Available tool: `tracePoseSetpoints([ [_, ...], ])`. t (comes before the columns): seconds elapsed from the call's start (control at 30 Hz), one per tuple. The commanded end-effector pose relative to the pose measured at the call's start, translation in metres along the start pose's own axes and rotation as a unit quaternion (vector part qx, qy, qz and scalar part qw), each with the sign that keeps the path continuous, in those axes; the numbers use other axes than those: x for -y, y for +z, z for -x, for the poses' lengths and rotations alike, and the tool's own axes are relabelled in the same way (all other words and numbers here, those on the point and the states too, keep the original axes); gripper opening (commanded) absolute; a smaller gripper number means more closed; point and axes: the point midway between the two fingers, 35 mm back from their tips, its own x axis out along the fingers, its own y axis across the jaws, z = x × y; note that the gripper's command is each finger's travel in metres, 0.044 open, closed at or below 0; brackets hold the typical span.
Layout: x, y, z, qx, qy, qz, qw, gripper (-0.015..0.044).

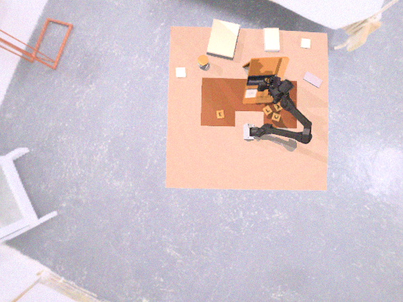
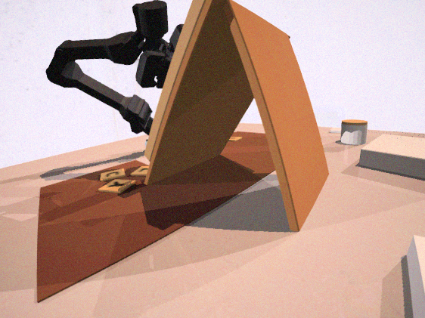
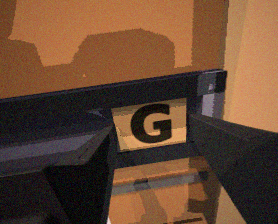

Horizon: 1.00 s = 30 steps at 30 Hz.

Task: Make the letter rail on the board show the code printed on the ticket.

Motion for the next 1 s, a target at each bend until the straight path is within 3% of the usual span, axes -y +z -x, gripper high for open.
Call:
tracePoseSetpoints([
  [0.0, 0.0, 0.0, 0.001, 0.001, 0.001, 0.0, 1.0, 0.0236],
  [0.1, 0.0, 0.0, 0.006, 0.002, 0.002, 0.001, 1.0, 0.0295],
  [0.97, -0.003, -0.001, 0.027, 0.001, 0.003, 0.001, 1.0, 0.0295],
])
